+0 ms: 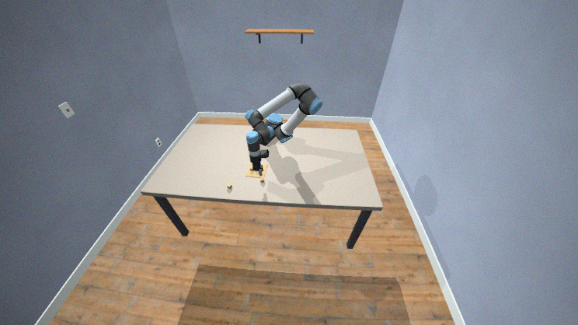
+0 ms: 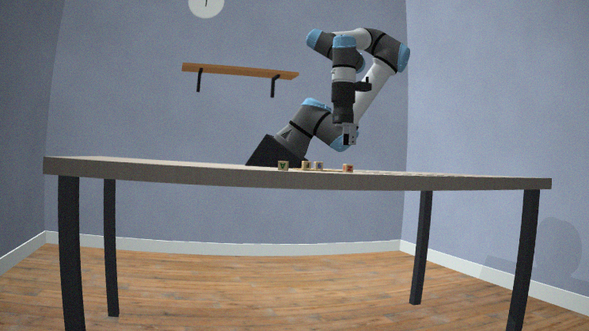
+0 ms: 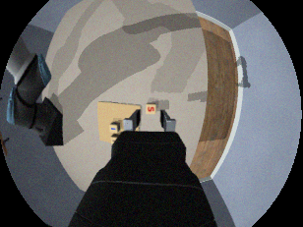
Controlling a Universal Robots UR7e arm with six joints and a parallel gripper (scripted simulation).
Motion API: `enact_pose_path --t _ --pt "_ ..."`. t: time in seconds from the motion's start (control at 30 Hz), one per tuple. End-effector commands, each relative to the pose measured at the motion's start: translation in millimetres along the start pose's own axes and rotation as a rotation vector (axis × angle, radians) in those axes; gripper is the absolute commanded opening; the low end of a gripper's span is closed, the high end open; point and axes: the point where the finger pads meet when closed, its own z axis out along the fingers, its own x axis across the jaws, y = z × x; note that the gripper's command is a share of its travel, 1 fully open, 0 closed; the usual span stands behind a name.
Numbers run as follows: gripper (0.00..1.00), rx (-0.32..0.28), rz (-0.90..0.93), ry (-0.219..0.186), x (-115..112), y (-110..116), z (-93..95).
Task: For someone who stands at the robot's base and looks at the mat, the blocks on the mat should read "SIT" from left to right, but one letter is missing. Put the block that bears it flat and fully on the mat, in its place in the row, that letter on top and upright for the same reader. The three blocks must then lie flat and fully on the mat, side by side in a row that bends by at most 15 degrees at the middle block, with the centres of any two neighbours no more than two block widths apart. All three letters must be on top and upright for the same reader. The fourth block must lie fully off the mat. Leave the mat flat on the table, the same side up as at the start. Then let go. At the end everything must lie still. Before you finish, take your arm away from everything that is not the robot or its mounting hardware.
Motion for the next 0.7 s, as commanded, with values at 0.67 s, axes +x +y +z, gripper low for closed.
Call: enact_pose_path --t 0.67 --pt "0.79 -0.003 0.000 0.002 0.3 0.0 26.5"
